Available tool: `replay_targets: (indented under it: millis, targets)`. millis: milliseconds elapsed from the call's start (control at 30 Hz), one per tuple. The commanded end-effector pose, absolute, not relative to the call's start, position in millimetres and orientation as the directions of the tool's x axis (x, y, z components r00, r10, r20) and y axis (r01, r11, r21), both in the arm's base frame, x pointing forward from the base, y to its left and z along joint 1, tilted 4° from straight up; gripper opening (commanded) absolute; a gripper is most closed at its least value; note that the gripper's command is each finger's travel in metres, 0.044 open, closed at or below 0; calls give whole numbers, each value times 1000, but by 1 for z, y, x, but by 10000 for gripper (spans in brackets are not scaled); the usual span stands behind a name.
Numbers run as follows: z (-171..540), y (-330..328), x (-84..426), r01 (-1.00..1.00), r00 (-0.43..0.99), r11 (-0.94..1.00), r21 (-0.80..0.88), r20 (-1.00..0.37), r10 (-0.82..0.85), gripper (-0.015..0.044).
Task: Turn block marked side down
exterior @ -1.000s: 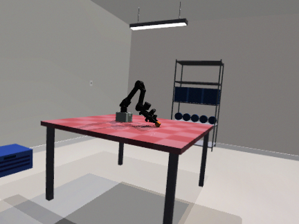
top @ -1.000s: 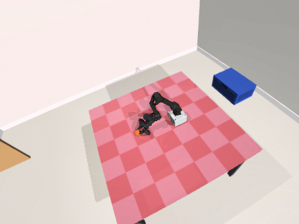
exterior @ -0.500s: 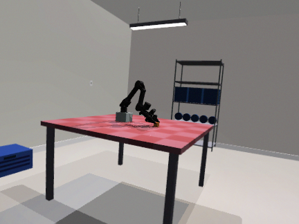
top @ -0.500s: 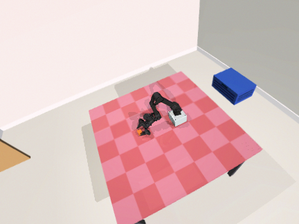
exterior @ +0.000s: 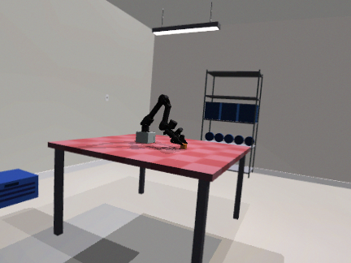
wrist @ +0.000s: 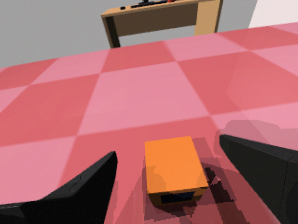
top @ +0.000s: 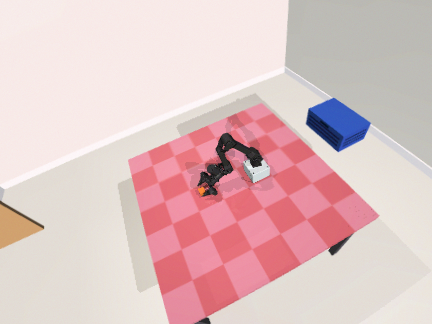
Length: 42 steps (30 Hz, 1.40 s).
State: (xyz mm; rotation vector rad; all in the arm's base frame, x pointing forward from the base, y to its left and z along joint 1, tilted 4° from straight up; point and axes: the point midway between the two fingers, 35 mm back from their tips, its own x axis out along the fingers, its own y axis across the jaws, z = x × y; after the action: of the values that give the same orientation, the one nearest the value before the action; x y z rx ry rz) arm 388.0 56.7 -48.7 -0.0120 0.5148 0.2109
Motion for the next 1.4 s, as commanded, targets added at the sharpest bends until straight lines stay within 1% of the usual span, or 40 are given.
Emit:
replay_targets:
  millis: [0, 300, 367, 533, 767, 833, 1167, 1367]
  targets:
    - [-48, 57, 388, -204, 849, 978, 47, -489, 201, 440]
    - [-48, 57, 389, -204, 846, 978, 47, -494, 200, 440]
    - [-48, 57, 393, -203, 820, 978, 47, -538, 195, 440]
    - [-33, 56, 400, -201, 703, 979, 44, -689, 175, 440]
    - [16, 51, 376, -204, 499, 978, 46, -854, 145, 440]
    - [23, 50, 371, -205, 477, 978, 47, -868, 141, 440]
    - [23, 50, 372, -205, 473, 978, 47, -870, 141, 440]
    - [26, 52, 391, -202, 329, 978, 48, -938, 114, 440]
